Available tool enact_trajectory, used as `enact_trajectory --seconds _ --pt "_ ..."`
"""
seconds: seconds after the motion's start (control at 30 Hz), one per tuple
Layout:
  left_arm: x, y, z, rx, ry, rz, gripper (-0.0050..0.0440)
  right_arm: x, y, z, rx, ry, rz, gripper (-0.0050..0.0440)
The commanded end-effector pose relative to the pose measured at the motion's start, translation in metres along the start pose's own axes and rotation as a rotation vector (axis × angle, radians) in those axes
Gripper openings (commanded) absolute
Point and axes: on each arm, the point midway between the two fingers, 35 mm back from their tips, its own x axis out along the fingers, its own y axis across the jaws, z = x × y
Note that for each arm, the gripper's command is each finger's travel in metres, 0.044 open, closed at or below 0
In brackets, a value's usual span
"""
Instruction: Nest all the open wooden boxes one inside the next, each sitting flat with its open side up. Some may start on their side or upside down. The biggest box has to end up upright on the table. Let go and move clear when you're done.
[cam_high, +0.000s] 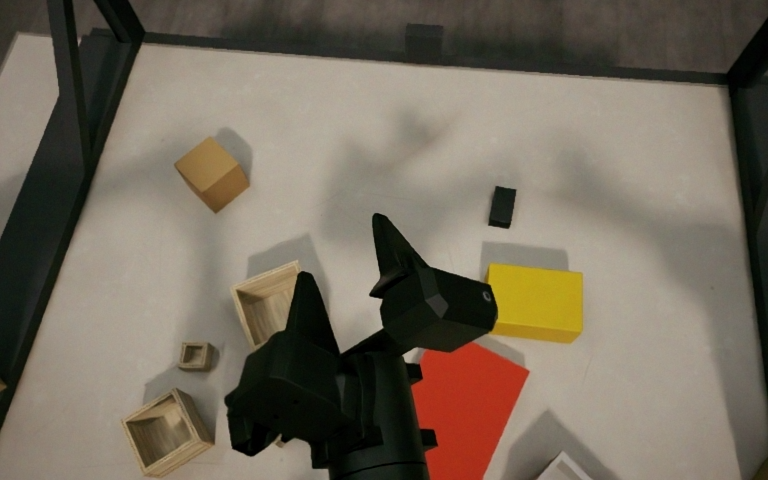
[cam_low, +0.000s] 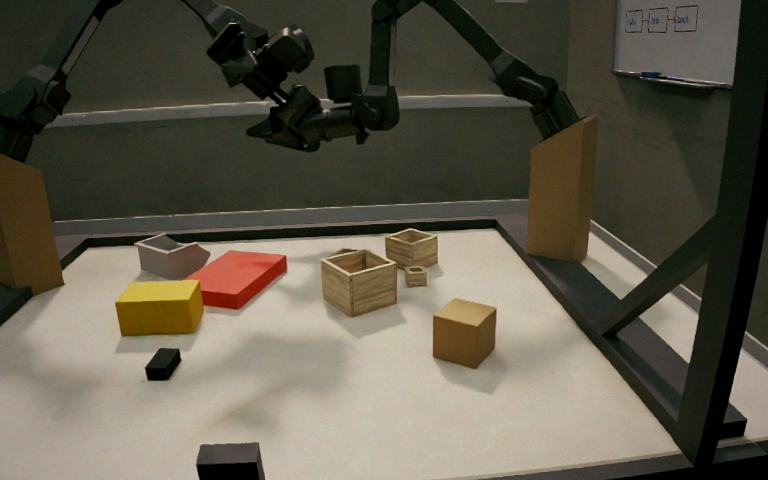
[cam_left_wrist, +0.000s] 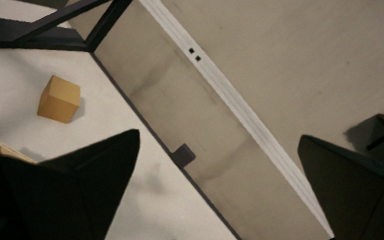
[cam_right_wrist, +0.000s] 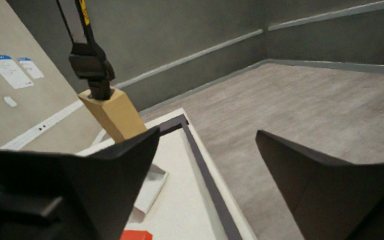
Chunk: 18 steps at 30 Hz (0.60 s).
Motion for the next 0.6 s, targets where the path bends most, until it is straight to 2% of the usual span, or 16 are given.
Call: enact_trajectory --seconds 0.0,0.23,0.3,0.33,0.37,0.57 --pt "0.008 -0.006 -0.043 -0.127 0.164 0.162 0.0400 -0.019 0.023 -0.007 -0.153 0.121 0.061 0.0400" --pt "0.000 0.003 -0.094 -0.217 0.366 0.410 0.0400 -0.043 0.037 -0.033 -0.281 0.273 0.132 0.0400" --pt "0.000 0.003 -0.094 -0.217 0.366 0.410 0.0400 -0.043 0.037 -0.033 -0.281 0.273 0.132 0.0400" --pt "-0.003 0.004 -0.101 -0.227 0.394 0.442 0.0400 -0.050 0.038 -0.043 -0.295 0.329 0.144 0.0400" --pt "-0.009 0.004 -0.118 -0.248 0.458 0.518 0.0400 -0.058 0.044 -0.046 -0.345 0.345 0.179 0.0400" --pt "-0.031 0.002 -0.157 -0.273 0.616 0.719 0.0400 -0.089 0.057 -0.068 -0.453 0.468 0.279 0.0400"
